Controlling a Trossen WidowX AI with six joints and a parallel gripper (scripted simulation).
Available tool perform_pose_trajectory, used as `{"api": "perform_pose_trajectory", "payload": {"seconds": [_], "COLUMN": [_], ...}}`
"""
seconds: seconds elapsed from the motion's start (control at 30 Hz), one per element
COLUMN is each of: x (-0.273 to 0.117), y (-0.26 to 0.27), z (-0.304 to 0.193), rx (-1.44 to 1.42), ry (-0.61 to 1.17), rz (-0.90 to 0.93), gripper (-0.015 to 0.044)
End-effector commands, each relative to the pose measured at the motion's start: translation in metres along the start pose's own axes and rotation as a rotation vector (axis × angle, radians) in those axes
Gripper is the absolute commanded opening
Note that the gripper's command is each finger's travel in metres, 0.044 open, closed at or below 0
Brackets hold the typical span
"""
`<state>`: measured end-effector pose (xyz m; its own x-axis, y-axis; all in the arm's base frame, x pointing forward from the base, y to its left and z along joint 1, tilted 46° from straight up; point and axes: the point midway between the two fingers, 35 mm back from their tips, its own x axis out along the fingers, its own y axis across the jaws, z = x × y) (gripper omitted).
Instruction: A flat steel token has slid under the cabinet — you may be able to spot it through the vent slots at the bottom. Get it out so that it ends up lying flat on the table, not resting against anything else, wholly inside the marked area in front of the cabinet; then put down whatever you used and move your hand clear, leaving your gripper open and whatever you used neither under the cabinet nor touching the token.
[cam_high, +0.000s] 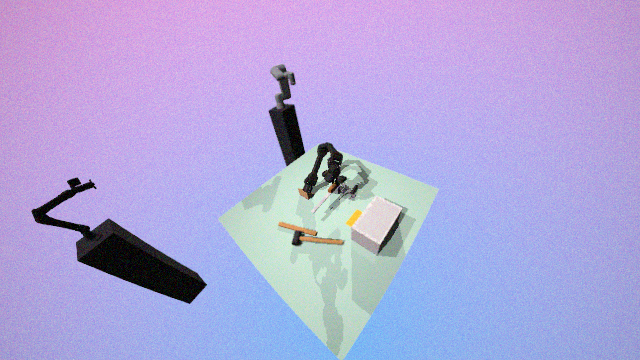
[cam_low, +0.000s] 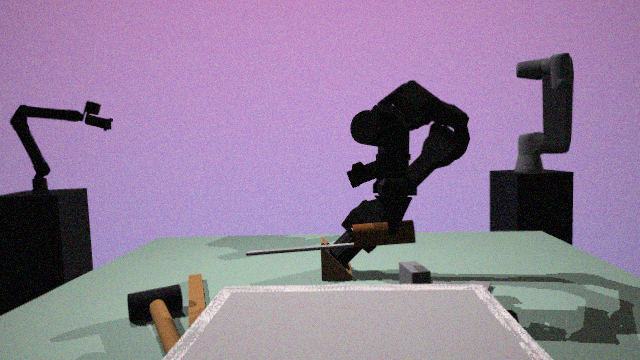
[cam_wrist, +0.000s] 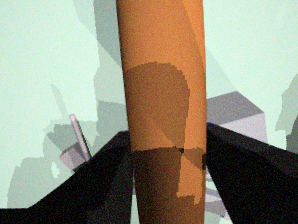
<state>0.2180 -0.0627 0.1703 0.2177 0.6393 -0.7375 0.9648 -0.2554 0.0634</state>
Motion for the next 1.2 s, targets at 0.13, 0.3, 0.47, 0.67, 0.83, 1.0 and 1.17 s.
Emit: {"api": "perform_pose_trajectory", "payload": {"seconds": [0.13, 0.3, 0.47, 0.67, 0.83, 1.0, 1.17], "x": [0.0, 0.0, 0.0, 0.001, 0.001, 0.001, 0.001], "y": [-0.002, -0.002, -0.003, -0.003, -0.003, -0.003, -0.003], "z": [0.015, 0.023, 0.03, 0.038, 0.045, 0.051, 0.057], "rx": [0.002, 0.002, 0.001, 0.001, 0.001, 0.001, 0.001], "ry": [0.0, 0.006, 0.011, 0.018, 0.024, 0.029, 0.035], "rz": [-0.014, -0.021, -0.029, -0.038, -0.045, -0.053, -0.06], "gripper": [0.0, 0.0, 0.0, 0.0, 0.0, 0.0, 0.0]}}
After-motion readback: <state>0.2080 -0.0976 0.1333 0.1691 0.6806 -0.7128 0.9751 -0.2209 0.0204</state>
